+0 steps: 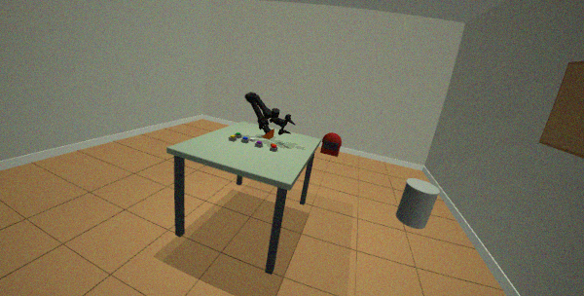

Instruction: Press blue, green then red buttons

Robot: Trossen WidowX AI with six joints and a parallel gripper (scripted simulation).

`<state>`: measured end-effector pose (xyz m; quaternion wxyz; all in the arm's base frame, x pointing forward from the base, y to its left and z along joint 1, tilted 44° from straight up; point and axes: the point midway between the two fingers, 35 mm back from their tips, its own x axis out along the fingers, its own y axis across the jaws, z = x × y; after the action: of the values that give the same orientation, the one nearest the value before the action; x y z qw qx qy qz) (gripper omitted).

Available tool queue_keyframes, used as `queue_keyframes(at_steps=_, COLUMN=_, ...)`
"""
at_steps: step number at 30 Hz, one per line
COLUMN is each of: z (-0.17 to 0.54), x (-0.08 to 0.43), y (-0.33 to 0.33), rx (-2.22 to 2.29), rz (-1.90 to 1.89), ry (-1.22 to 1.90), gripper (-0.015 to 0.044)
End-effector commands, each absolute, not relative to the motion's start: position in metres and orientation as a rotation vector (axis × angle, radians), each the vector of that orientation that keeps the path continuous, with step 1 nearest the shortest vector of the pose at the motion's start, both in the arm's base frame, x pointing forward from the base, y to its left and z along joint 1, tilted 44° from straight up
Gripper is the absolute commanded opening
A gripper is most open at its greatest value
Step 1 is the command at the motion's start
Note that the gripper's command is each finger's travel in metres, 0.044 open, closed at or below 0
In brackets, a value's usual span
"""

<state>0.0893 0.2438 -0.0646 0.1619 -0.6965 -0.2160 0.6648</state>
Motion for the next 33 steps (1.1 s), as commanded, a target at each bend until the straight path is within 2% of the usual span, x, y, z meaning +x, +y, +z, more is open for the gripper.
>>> queue_keyframes(at_steps=1, z=-0.065, x=0.091, y=0.244, rx=-1.984, rz=1.895, ry=-0.588, gripper=0.04)
queue_keyframes(at_steps=6, z=-0.061, x=0.141, y=0.233, rx=-1.835, rz=1.736, ry=0.12, gripper=0.04)
queue_keyframes(at_steps=12, z=-0.035, x=0.198, y=0.197, rx=-1.542, rz=1.281, ry=0.852, gripper=0.04)
queue_keyframes(at_steps=22, z=0.0, x=0.231, y=0.159, rx=-1.291, rz=0.829, ry=1.218, gripper=0.04)
queue_keyframes(at_steps=33, z=0.053, x=0.255, y=0.109, rx=-1.011, rz=0.275, ry=1.442, gripper=0.04)
